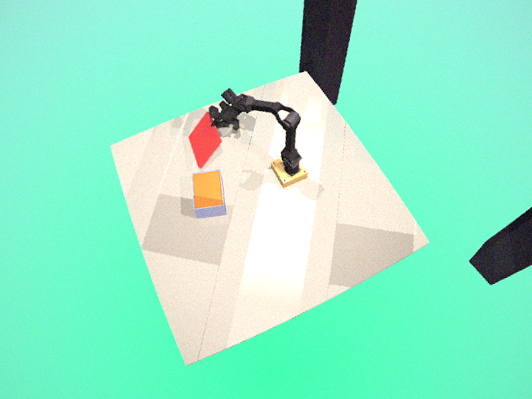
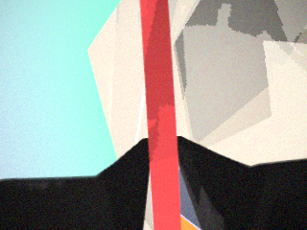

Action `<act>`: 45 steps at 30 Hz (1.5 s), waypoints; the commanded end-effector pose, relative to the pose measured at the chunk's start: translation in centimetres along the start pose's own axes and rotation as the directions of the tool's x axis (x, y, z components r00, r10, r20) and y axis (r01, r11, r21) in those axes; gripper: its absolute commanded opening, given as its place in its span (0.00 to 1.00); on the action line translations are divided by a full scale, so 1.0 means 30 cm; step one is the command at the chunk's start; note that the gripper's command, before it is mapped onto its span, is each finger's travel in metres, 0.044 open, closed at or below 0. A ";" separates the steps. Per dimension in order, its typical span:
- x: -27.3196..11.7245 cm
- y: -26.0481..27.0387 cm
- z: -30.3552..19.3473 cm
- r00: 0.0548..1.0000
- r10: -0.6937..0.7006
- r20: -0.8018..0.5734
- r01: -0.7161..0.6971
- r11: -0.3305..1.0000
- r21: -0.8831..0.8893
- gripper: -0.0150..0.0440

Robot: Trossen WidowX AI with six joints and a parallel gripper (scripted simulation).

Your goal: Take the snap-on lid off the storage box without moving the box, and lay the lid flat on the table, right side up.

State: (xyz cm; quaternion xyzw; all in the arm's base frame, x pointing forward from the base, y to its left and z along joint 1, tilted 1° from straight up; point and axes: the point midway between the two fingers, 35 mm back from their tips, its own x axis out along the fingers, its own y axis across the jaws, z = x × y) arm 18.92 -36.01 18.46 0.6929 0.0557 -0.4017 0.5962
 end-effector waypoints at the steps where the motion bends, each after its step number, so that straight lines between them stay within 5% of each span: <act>1: 0.010 -0.008 -0.001 1.000 0.004 -0.003 -0.004 1.000 0.000 0.25; 45: 0.086 -0.098 -0.002 1.000 0.004 -0.003 -0.004 1.000 0.000 0.25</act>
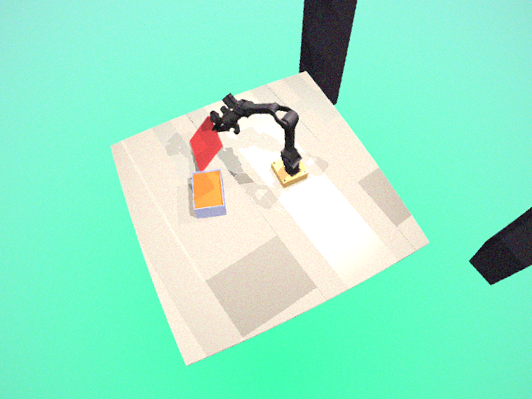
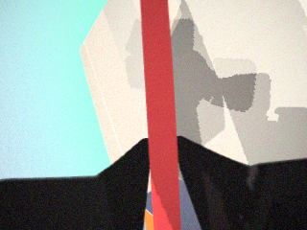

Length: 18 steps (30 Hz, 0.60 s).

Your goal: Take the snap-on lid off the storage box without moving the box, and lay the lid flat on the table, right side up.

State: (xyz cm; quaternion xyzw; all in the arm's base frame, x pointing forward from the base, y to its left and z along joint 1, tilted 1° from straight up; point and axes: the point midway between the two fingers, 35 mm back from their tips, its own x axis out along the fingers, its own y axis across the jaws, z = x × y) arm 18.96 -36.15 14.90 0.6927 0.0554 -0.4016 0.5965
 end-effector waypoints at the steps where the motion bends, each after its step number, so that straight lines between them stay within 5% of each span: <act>1: 0.011 -0.009 -0.001 1.000 0.003 -0.004 -0.003 1.000 0.001 0.25; 18: 0.040 -0.044 -0.001 1.000 0.003 -0.004 -0.003 1.000 0.001 0.25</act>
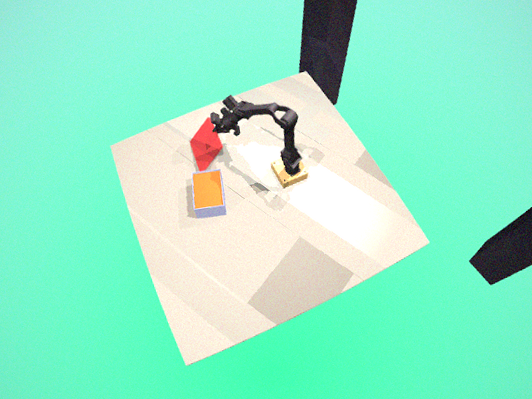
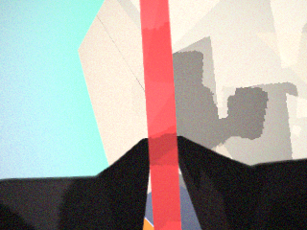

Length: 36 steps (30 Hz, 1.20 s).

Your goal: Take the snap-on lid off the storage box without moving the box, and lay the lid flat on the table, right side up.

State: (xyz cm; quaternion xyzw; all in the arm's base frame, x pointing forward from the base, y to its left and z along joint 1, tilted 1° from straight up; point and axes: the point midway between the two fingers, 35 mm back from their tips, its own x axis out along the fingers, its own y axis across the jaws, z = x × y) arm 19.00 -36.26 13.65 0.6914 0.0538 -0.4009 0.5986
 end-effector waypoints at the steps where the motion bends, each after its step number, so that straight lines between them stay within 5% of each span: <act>1: 0.013 -0.015 -0.002 1.000 -0.002 -0.006 0.002 1.000 0.004 0.25; 36: 0.073 -0.087 -0.003 1.000 -0.002 -0.006 0.002 1.000 0.004 0.25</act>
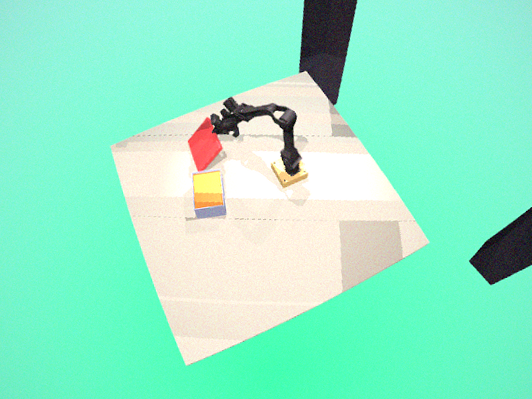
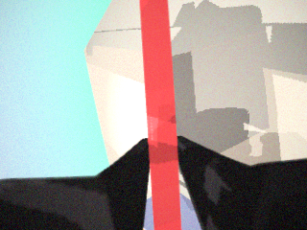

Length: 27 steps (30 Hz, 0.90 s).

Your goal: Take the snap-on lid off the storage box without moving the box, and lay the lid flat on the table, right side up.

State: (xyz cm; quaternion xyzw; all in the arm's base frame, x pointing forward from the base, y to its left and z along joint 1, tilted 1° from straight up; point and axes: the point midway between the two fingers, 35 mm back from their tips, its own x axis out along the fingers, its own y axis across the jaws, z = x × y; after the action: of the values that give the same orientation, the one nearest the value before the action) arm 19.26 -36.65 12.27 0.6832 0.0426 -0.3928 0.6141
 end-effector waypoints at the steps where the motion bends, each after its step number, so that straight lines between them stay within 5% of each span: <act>1: 0.033 -0.063 -0.011 0.999 -0.038 -0.017 0.039 0.999 0.027 0.25; 27: 0.076 -0.118 -0.013 0.999 -0.038 -0.017 0.039 0.999 0.027 0.25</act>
State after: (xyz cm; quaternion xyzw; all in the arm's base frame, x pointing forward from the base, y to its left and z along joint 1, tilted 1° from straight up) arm 19.30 -36.85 10.35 0.6813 0.0401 -0.3919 0.6169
